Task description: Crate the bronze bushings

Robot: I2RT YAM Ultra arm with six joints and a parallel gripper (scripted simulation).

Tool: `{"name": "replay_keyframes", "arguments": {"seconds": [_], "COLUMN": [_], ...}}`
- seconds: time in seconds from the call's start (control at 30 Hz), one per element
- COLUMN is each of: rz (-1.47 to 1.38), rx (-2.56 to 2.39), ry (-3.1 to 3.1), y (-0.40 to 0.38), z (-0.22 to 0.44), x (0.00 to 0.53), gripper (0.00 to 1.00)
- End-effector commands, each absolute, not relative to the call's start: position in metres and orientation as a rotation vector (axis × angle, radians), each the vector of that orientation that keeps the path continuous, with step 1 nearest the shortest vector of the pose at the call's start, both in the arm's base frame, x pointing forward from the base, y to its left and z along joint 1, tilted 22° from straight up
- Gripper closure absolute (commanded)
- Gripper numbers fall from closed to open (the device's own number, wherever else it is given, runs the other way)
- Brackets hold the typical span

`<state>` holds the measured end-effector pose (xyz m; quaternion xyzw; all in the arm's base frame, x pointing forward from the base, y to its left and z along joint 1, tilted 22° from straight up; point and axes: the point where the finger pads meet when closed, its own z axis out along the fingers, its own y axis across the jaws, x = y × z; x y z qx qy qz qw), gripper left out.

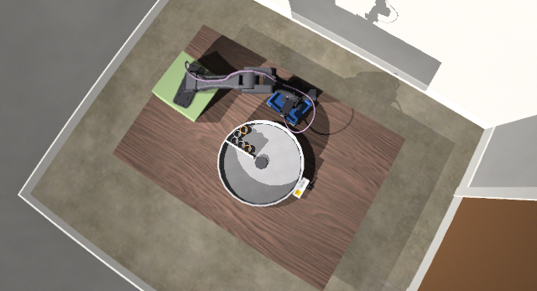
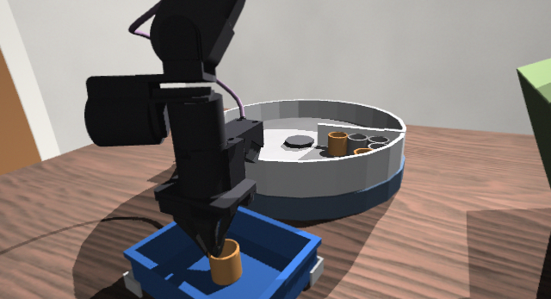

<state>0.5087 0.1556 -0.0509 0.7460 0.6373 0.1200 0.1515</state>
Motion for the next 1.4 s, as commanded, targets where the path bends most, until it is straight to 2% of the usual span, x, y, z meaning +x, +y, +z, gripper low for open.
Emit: {"name": "replay_keyframes", "arguments": {"seconds": [0.0,0.7,0.73,1.37], "rz": [0.347,0.347,0.347,0.37], "rx": [2.138,2.138,2.138,2.129], "ry": [1.834,1.834,1.834,1.828], "y": [0.1516,0.1516,0.1516,0.1554], "z": [-0.0424,-0.0424,-0.0424,-0.0355], "x": [0.5045,0.5045,0.5045,0.5101], "gripper": [1.0,1.0,0.84,0.84]}}
